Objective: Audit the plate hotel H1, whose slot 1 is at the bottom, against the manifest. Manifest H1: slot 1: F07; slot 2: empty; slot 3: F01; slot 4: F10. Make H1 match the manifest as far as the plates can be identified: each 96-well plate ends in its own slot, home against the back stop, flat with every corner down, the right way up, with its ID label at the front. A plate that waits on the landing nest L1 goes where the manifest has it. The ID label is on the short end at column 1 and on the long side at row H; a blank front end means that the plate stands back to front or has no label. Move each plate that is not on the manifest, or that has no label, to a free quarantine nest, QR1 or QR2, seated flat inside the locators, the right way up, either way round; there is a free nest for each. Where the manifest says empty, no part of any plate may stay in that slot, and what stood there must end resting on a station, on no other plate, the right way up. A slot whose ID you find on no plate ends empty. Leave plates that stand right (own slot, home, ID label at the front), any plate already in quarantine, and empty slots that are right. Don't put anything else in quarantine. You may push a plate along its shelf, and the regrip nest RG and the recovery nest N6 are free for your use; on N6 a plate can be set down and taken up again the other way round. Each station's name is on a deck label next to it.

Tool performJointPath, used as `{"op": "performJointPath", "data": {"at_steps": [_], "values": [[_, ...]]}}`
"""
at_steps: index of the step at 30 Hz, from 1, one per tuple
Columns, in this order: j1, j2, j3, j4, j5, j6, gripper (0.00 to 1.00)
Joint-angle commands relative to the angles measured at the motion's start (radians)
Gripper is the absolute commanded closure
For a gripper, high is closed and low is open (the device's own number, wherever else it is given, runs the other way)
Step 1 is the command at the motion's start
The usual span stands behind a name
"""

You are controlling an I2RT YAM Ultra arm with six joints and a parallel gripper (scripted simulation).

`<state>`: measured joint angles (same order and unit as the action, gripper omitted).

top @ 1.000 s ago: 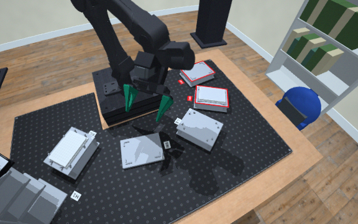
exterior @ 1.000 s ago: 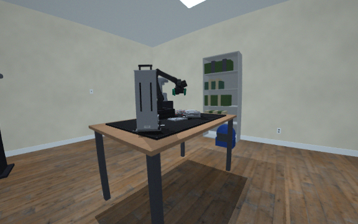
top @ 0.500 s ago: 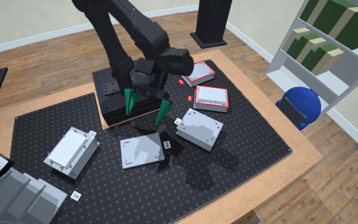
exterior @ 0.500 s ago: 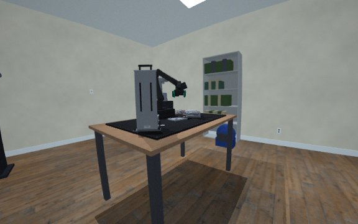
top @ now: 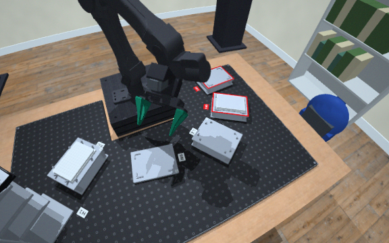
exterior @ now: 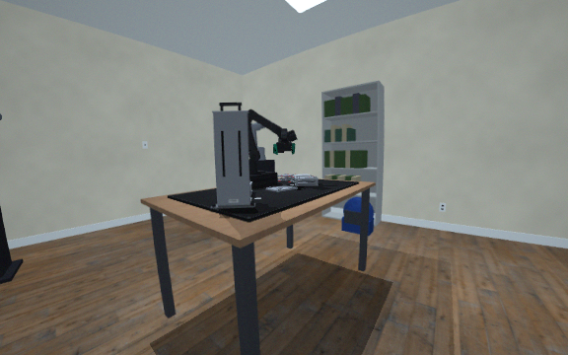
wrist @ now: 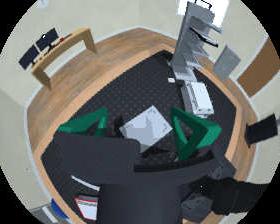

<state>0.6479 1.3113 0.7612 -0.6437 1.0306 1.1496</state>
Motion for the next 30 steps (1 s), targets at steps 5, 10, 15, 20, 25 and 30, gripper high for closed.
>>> {"op": "performJointPath", "data": {"at_steps": [5,10,15,20,25,30], "values": [[-0.001,-0.004,0.006,0.003,0.020,0.001,0.00],[-0.001,-0.004,0.006,0.003,0.020,0.001,0.00],[-0.001,-0.004,0.006,0.003,0.020,0.001,0.00],[0.001,-0.015,0.032,-0.035,0.020,0.003,0.00],[0.002,-0.026,0.067,-0.085,0.021,0.006,0.00],[-0.010,-0.040,0.062,-0.074,0.016,-0.016,0.00]]}}
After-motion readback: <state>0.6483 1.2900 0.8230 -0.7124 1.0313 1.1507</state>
